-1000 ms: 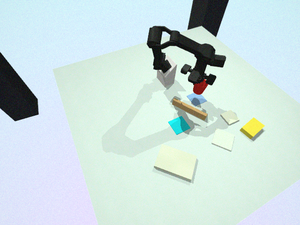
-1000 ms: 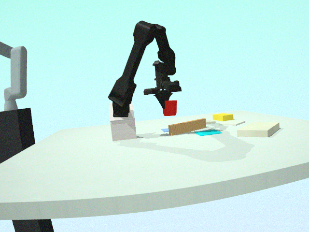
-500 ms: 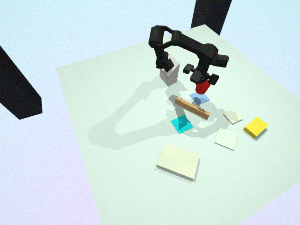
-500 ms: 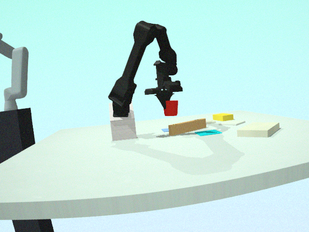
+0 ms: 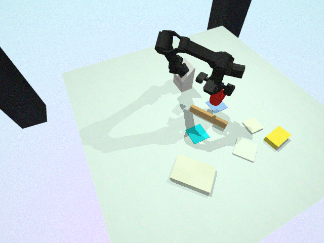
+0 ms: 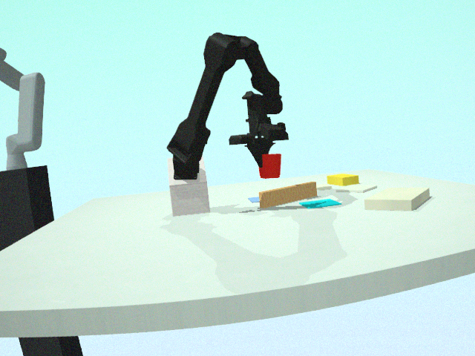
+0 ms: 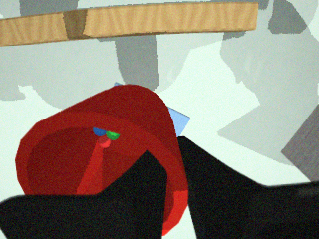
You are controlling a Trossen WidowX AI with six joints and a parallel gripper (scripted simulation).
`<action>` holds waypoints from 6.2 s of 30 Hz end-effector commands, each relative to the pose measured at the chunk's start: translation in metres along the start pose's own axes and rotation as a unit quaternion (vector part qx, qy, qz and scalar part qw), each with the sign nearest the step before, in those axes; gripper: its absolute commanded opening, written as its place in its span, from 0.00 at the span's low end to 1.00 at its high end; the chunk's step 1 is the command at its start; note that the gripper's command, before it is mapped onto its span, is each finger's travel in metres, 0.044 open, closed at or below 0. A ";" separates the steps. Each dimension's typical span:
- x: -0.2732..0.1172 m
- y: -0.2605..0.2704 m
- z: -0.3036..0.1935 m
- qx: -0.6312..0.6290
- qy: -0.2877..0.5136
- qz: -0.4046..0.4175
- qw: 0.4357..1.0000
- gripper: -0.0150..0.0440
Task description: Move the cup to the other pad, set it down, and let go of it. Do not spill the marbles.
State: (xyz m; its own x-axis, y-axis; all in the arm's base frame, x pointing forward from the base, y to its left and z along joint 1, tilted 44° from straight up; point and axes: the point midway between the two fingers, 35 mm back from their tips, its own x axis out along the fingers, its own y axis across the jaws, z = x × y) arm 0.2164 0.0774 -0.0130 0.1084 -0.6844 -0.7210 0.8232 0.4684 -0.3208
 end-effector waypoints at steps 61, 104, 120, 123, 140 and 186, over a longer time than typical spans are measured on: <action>-0.004 -0.001 0.165 0.000 -0.005 0.002 1.000 0.25; 0.034 0.001 0.191 0.000 -0.006 0.002 1.000 0.25; 0.057 0.000 0.191 0.000 -0.007 0.001 1.000 0.25; 0.060 0.000 0.191 0.000 -0.007 0.001 1.000 0.25; 0.057 0.001 0.193 0.005 -0.005 0.003 1.000 0.39; 0.007 -0.002 0.185 0.000 -0.006 0.002 1.000 0.47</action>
State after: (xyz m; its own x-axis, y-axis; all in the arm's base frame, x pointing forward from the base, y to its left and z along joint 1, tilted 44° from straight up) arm 0.3188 -0.0346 0.0919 0.1111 -0.6891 -0.7161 0.8180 0.4726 -0.3278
